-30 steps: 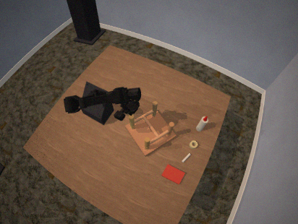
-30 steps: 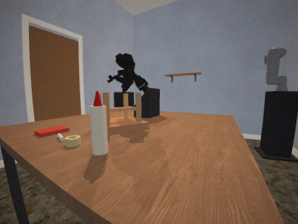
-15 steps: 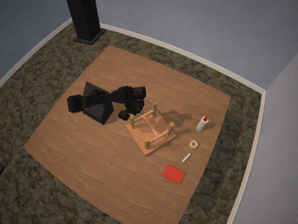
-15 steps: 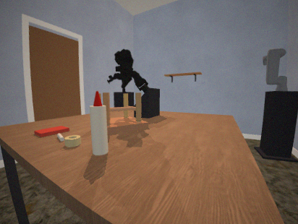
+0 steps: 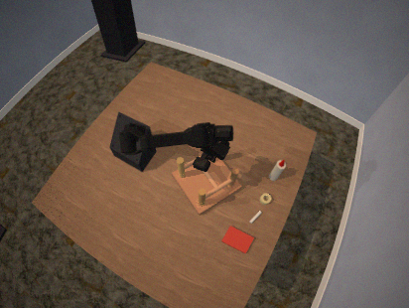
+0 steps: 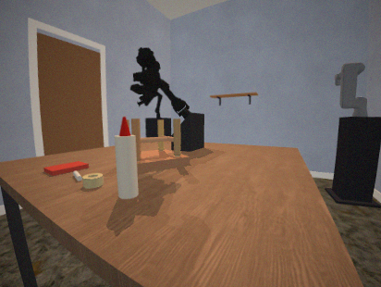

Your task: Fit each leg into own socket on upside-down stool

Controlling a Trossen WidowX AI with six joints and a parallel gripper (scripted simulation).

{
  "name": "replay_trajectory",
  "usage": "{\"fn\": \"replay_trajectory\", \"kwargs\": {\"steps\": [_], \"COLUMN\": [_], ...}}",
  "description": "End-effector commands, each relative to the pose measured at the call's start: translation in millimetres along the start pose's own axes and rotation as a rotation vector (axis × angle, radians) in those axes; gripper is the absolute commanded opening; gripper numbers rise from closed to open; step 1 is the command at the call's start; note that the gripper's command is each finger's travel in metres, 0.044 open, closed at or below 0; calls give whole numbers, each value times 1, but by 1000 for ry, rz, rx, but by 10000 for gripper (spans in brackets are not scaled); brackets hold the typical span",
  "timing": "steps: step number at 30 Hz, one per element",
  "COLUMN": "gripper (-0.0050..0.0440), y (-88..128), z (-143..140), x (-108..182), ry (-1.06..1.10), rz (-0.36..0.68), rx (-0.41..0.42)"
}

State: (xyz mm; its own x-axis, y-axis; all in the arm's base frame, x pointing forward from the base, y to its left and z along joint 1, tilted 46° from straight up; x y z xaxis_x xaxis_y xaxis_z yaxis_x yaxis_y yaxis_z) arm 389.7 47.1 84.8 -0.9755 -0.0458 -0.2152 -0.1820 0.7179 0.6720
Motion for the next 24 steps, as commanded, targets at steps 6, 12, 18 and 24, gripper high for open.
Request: {"fn": "replay_trajectory", "kwargs": {"steps": [6,12,18,24], "gripper": [0,0,0,0], "y": [-23,-43,-44,-47], "z": [22,36,36,36], "x": [-56,-87,-87,-86], "ry": [50,80,81,81], "rz": [10,13,13,13], "rx": [-15,-24,-24,-24]}}
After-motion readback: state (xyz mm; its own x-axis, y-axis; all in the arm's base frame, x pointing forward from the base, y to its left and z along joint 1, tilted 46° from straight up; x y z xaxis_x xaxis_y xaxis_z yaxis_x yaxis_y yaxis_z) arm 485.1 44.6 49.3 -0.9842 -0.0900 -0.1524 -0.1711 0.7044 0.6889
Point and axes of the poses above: the point midway between the two fingers, 35 mm back from their tips, its own y axis back along the fingers, its own z axis across the jaws, x = y × z, the point moved 5 cm from there along y, back along the fingers, and after that the axes turned 2 degrees about -y, right-handed, at the moved point
